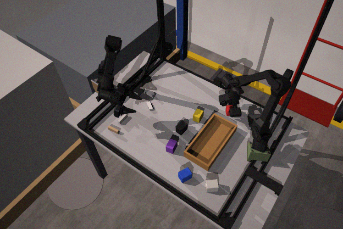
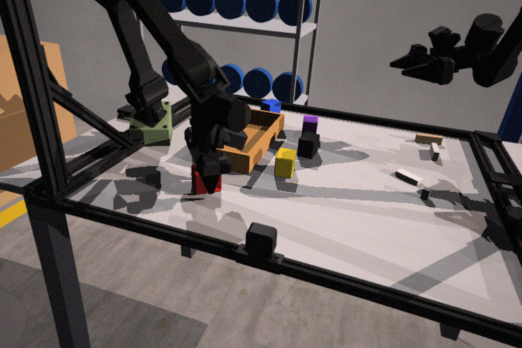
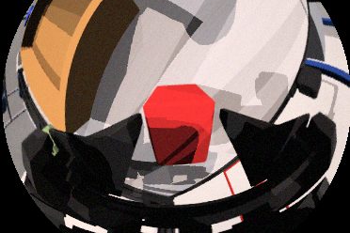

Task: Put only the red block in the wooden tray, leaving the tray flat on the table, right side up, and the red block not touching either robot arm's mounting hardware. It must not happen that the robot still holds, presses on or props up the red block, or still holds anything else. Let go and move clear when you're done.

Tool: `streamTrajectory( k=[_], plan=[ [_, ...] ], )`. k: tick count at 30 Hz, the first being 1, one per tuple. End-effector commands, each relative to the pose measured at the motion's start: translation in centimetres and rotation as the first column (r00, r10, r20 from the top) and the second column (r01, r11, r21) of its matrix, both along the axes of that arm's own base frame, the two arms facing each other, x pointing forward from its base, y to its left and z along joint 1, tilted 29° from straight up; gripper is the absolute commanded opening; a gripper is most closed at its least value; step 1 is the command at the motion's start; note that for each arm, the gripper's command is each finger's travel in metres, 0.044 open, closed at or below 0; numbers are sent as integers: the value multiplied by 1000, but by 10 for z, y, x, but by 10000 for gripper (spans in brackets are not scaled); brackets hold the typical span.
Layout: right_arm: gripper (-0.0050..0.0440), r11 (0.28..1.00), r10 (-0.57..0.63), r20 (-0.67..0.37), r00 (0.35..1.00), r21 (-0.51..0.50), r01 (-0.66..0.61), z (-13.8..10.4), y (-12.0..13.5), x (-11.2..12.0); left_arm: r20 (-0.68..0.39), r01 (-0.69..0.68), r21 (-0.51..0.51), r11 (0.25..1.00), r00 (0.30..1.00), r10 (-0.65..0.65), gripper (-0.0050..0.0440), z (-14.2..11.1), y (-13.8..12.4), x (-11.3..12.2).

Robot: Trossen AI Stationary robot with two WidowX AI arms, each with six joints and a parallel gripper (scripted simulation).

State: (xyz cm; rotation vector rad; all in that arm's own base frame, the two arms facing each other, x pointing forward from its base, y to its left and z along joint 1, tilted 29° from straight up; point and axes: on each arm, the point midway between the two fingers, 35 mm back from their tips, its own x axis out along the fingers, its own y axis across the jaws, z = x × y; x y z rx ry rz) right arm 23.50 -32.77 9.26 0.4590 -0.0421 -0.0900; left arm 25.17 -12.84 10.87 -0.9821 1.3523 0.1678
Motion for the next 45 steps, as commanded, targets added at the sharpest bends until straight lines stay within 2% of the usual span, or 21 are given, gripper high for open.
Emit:
streamTrajectory(
  k=[1, 2, 7, 27, 29, 34, 36, 42, 45],
  plan=[
    [400, 1000, 2, 1, 1000, 4, -2, 0, 0, 0, -12, -3, 7, 1000, 1000, 3, 400, -7, -1, 0],
    [400, 1000, 2, 1, 1000, 4, -2, 0, 0, 0, -12, -3, 7, 1000, 1000, 3, 400, -7, -1, 0],
    [400, 1000, 2, 1, 1000, 4, -2, 0, 0, 0, -12, -3, 7, 1000, 1000, 3, 280, -7, -1, 0],
    [400, 1000, 2, 1, 1000, 4, -2, 0, 0, 0, -12, -3, 7, 1000, 1000, 3, 167, -7, -1, 0],
    [400, 1000, 2, 1, 1000, 4, -2, 0, 0, 0, -12, -3, 7, 1000, 1000, 3, 119, -3, 0, 0],
    [400, 1000, 2, 1, 1000, 4, -2, 0, 0, 0, -13, -2, 8, 1000, 1000, 2, 0, 25, 14, -6],
    [400, 1000, 2, 1, 1000, 4, -2, 0, 0, 0, -13, -2, 8, 1000, 1000, 2, 0, 25, 14, -6],
    [400, 1000, 2, 1, 1000, 4, -2, 0, 0, 0, -13, -3, 7, 1000, 1000, 3, 0, 60, 31, -19],
    [400, 1000, 2, 1, 1000, 4, -2, 0, 0, 0, -13, -3, 7, 1000, 1000, 3, 0, 64, 33, -21]
  ],
)
